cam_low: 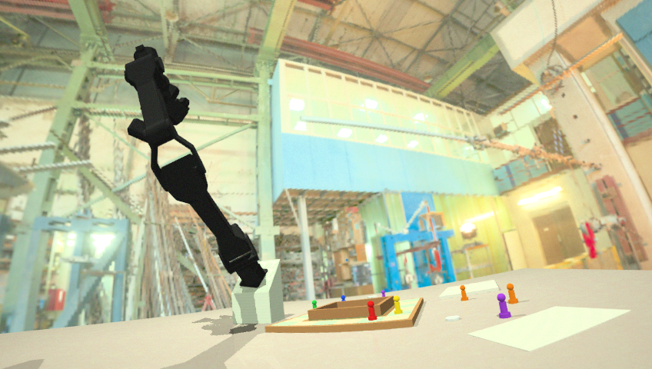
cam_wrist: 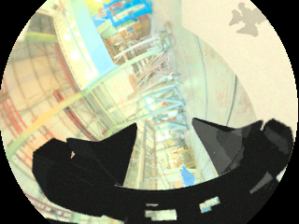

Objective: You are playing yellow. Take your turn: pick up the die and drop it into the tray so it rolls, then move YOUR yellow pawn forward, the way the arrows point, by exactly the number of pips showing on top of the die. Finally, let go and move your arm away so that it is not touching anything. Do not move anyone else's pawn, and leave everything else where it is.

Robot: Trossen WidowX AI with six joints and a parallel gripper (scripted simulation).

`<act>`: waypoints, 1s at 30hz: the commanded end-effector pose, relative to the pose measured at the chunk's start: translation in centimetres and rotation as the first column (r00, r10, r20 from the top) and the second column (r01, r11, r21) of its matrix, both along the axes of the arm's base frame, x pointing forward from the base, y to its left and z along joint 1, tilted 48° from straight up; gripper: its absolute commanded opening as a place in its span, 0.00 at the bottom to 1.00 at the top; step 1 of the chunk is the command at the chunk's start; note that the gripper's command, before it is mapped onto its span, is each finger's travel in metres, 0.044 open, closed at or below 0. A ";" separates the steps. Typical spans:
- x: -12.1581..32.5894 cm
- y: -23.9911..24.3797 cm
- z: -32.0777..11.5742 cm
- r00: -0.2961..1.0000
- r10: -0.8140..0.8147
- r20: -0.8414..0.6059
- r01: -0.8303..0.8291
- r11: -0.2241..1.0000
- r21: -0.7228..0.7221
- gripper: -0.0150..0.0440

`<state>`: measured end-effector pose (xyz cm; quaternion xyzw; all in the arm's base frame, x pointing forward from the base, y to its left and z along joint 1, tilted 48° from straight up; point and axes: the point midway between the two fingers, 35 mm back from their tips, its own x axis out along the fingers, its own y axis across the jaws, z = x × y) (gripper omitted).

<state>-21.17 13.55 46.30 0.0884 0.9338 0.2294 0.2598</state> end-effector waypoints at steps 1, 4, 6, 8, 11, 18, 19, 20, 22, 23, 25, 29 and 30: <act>0.0 0.2 0.0 1.000 -0.004 0.002 0.004 1.000 0.002 0.89; 0.5 2.4 -0.6 0.998 -0.062 0.027 0.061 0.998 0.032 0.75; 0.5 4.5 -1.6 0.993 -0.097 0.074 0.094 0.994 0.049 0.72; 0.5 6.7 -2.8 0.984 -0.129 0.124 0.121 0.991 0.064 0.72; 1.0 9.9 -4.8 0.964 -0.176 0.201 0.162 0.983 0.085 0.72; 3.9 17.2 -10.1 0.886 -0.276 0.373 0.251 0.961 0.117 0.72; 4.3 17.9 -10.8 0.874 -0.282 0.395 0.255 0.959 0.120 0.72; 4.8 18.8 -11.6 0.859 -0.288 0.423 0.260 0.958 0.123 0.72; 6.0 20.0 -13.0 0.843 -0.276 0.461 0.238 0.961 0.140 0.72; 6.8 21.0 -14.1 0.824 -0.277 0.495 0.238 0.961 0.141 0.72; 8.6 23.0 -16.5 0.777 -0.277 0.566 0.244 0.960 0.136 0.72; 11.7 25.6 -20.3 0.700 -0.259 0.665 0.247 0.962 0.116 0.72; 12.6 26.1 -21.4 0.679 -0.251 0.690 0.246 0.963 0.108 0.72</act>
